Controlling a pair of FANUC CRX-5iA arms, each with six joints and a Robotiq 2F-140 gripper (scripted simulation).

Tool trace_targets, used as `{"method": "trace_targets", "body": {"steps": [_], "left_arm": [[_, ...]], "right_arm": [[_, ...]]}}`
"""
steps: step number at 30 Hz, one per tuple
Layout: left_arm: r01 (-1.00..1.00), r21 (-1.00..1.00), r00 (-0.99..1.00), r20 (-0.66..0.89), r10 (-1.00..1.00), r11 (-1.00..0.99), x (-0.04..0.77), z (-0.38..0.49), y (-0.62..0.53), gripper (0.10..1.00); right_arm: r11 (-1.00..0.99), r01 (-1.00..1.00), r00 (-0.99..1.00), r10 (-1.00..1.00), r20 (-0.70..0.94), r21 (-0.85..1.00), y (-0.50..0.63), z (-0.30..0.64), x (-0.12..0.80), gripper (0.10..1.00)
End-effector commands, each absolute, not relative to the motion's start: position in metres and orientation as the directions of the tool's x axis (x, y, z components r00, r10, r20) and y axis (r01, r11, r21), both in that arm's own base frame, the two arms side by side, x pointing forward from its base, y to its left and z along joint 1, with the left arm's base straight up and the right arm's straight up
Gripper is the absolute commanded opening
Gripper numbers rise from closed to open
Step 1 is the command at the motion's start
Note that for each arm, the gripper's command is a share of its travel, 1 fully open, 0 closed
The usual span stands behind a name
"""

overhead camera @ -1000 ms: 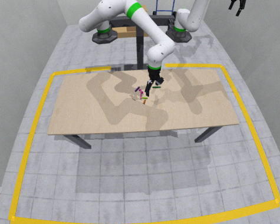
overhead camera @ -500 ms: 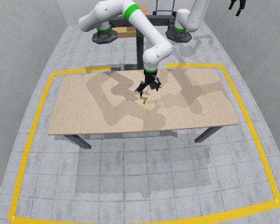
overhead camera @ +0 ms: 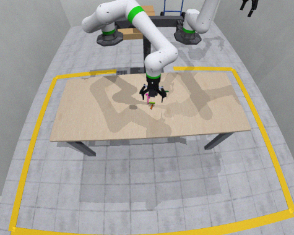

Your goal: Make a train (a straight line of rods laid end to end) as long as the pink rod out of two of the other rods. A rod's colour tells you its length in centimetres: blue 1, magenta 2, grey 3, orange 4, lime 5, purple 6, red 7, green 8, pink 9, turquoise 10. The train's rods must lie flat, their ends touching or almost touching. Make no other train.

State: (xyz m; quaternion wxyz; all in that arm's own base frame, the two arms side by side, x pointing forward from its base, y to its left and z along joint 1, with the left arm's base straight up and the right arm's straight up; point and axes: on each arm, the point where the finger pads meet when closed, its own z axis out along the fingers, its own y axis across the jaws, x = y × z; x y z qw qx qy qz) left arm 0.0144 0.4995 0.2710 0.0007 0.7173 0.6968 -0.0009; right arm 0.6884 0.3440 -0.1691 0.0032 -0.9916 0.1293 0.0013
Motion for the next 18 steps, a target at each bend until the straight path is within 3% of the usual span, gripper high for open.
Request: {"method": "trace_targets", "body": {"steps": [1,6,7,18], "left_arm": [[1.000,0.000,0.029,0.000,1.000,-0.029,0.0146,0.2720,0.4998,1.000],[1.000,0.000,0.029,0.000,1.000,-0.029,0.0146,0.2720,0.4998,1.000],[1.000,0.000,0.029,0.000,1.000,-0.029,0.0146,0.2720,0.4998,1.000],[1.000,0.000,0.029,0.000,1.000,-0.029,0.0146,0.2720,0.4998,1.000]], "right_arm": [[-0.942,-0.335,0.942,-0.335,0.002,-0.002,0.3394,-0.1666,0.6933,1.000],[-0.934,-0.358,0.934,-0.358,0.002,-0.002,0.3379,-0.1664,0.6944,1.000],[-0.934,-0.358,0.934,-0.358,0.002,-0.002,0.3379,-0.1664,0.6944,0.231],[-0.934,-0.358,0.934,-0.358,0.002,-0.002,0.3379,-0.1664,0.6944,0.231]]}}
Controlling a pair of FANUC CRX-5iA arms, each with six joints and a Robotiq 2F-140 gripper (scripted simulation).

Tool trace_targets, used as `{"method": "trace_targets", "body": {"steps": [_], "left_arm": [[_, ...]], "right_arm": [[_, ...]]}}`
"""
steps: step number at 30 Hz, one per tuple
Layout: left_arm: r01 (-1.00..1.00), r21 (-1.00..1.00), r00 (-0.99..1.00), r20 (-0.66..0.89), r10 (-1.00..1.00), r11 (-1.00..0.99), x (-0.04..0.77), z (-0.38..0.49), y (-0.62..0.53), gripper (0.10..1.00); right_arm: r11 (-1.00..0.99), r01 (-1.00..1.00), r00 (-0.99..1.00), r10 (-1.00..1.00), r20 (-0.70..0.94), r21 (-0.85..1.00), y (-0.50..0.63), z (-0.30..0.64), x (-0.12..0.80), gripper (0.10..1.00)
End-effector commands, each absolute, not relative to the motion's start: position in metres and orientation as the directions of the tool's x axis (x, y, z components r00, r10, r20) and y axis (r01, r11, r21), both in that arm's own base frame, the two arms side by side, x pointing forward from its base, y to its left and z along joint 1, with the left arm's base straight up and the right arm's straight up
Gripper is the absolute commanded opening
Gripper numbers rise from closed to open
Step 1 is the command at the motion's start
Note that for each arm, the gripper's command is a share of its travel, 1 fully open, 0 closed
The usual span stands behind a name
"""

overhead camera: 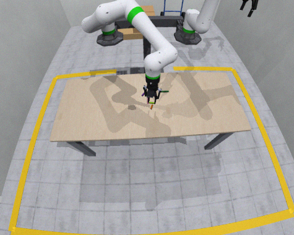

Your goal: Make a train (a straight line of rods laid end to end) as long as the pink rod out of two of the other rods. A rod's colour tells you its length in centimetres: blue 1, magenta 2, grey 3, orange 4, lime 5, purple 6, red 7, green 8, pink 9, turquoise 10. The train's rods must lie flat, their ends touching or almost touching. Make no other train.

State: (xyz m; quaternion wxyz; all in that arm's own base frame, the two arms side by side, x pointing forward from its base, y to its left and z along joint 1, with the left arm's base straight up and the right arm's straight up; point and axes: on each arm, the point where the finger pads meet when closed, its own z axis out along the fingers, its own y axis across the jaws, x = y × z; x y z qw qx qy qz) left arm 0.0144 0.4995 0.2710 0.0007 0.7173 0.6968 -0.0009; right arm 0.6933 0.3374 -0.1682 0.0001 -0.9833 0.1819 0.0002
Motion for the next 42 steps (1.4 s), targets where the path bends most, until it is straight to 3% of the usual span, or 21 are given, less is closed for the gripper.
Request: {"method": "trace_targets", "body": {"steps": [1,42], "left_arm": [[1.000,0.000,0.029,0.000,1.000,-0.029,0.015,0.272,0.500,1.000],[1.000,0.000,0.029,0.000,1.000,-0.029,0.015,0.272,0.500,1.000]], "right_arm": [[-0.934,-0.358,0.934,-0.358,0.002,-0.002,0.338,-0.166,0.694,0.231],[-0.923,-0.385,0.923,-0.385,0.002,-0.002,0.338,-0.189,0.695,0.231]]}}
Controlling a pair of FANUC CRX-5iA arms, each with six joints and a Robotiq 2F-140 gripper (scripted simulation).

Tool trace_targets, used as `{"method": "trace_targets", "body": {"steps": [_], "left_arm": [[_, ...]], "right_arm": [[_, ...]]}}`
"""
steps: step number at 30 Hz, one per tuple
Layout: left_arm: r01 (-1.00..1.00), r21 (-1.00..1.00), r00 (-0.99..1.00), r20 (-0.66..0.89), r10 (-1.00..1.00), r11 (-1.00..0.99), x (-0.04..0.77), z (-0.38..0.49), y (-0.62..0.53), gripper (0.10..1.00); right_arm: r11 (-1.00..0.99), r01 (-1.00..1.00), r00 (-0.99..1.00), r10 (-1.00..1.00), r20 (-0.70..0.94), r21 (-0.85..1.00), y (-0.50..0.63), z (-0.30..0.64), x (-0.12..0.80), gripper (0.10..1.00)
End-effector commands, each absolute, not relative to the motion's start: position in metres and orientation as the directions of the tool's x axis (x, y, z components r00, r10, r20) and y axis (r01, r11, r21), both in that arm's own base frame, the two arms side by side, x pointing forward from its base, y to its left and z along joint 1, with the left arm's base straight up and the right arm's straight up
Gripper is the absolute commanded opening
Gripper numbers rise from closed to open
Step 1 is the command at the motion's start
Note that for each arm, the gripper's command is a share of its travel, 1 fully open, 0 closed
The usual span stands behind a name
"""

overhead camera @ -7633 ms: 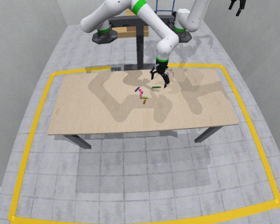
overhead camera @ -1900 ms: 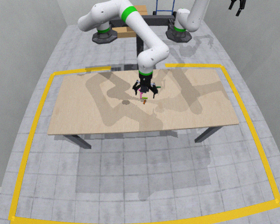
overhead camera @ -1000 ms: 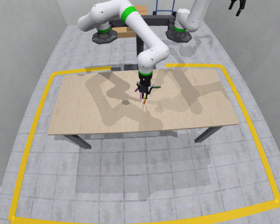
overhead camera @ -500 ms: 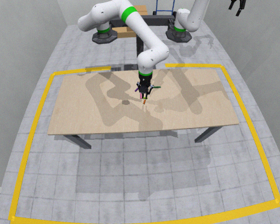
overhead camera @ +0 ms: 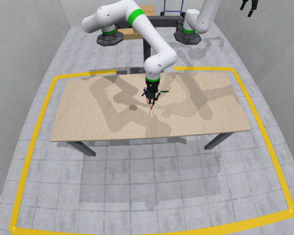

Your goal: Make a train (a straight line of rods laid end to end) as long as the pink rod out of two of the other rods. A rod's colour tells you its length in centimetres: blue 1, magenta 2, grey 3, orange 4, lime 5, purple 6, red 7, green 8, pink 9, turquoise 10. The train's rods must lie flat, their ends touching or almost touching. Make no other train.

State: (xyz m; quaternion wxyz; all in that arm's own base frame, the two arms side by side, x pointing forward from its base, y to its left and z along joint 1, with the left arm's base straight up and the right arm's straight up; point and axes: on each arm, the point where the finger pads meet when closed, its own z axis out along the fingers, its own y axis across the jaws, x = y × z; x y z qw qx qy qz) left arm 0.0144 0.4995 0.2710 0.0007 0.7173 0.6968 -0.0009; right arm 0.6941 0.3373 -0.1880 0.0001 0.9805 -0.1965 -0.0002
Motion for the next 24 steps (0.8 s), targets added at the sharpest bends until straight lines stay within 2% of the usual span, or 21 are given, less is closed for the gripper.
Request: {"method": "trace_targets", "body": {"steps": [1,24], "left_arm": [[1.000,0.000,0.029,0.000,1.000,-0.029,0.015,0.272,0.500,1.000],[1.000,0.000,0.029,0.000,1.000,-0.029,0.015,0.272,0.500,1.000]], "right_arm": [[-0.923,-0.385,0.923,-0.385,0.002,-0.002,0.338,-0.191,0.695,0.231],[-0.923,-0.385,0.923,-0.385,0.002,-0.002,0.338,-0.216,0.696,0.231]]}}
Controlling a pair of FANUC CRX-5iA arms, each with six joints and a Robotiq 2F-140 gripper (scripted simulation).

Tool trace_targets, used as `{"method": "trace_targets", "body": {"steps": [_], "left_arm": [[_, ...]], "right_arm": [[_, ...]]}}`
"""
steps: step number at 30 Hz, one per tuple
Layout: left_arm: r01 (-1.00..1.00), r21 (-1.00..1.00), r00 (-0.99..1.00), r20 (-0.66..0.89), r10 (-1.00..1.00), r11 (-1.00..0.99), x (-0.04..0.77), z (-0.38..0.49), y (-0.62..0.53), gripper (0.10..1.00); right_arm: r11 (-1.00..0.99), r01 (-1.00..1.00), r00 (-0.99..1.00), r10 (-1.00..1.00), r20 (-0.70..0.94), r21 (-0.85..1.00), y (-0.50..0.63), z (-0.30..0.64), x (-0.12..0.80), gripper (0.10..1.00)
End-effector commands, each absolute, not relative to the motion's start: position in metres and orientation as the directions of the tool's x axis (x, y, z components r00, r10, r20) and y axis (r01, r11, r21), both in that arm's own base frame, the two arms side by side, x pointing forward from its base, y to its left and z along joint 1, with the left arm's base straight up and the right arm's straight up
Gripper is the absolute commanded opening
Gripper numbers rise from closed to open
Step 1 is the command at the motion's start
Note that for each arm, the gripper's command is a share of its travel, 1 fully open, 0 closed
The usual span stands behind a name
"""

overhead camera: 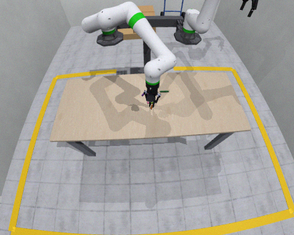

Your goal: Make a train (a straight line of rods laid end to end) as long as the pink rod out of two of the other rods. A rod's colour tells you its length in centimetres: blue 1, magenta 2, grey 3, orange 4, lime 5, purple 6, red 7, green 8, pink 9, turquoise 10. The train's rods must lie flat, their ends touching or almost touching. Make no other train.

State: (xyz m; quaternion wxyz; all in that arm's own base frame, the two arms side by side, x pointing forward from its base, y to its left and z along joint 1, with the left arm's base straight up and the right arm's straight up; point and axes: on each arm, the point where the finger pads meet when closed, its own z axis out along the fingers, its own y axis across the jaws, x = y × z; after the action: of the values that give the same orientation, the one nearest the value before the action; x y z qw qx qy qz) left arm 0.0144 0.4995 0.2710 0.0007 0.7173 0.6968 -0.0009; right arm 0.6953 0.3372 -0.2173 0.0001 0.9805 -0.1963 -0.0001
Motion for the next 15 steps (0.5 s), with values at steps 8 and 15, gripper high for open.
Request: {"method": "trace_targets", "body": {"steps": [8,15], "left_arm": [[1.000,0.000,0.029,0.000,1.000,-0.029,0.0146,0.2720,0.4998,1.000],[1.000,0.000,0.029,0.000,1.000,-0.029,0.0146,0.2720,0.4998,1.000]], "right_arm": [[-0.923,-0.385,0.923,-0.385,0.002,-0.002,0.3377,-0.2181,0.6965,0.231],[-0.923,-0.385,0.923,-0.385,0.002,-0.002,0.3377,-0.2181,0.6965,0.231]]}}
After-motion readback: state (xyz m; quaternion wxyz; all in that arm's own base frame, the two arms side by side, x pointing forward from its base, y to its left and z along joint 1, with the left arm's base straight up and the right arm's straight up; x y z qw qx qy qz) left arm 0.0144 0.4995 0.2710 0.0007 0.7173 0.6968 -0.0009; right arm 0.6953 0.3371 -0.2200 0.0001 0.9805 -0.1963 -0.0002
